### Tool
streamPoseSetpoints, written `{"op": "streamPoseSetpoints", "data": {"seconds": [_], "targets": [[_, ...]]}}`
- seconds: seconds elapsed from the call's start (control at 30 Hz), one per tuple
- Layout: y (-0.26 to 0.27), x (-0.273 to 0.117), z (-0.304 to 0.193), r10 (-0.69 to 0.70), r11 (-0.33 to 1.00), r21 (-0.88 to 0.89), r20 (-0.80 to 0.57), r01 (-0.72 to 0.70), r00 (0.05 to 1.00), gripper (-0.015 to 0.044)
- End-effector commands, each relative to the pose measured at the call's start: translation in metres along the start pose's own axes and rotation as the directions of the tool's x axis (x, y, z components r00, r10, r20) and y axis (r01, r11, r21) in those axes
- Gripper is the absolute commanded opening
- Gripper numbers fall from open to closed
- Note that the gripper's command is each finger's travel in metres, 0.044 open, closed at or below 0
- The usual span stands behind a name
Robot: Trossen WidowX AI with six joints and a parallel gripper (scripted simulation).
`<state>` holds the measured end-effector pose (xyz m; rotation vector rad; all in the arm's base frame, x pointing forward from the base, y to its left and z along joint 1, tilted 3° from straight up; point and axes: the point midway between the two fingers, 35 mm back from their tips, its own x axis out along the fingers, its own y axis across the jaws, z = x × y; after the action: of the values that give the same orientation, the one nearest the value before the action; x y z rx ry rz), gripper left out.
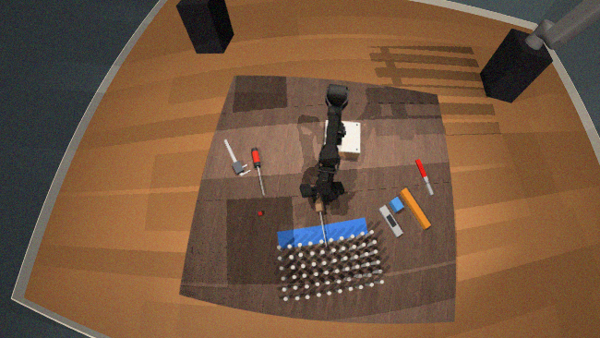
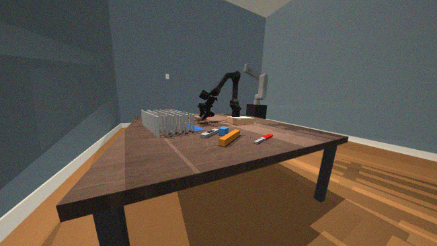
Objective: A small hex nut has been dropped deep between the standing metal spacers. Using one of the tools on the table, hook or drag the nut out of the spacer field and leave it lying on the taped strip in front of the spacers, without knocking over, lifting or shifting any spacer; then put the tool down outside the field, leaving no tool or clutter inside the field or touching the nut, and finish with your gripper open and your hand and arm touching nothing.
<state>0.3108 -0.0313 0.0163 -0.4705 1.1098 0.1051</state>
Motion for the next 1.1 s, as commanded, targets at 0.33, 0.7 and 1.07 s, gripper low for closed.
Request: {"op": "streamPoseSetpoints", "data": {"seconds": [0.33, 0.7, 1.07], "targets": [[-0.004, 0.001, 0.015, -0.012, 1.0, 0.008, 0.018, 0.012, 1.0, 0.0], [-0.004, 0.004, 0.022, -0.012, 1.0, 0.008, 0.019, 0.012, 1.0, 0.0], [-0.004, 0.007, 0.029, -0.012, 1.0, 0.008, 0.019, 0.012, 1.0, 0.0]]}}
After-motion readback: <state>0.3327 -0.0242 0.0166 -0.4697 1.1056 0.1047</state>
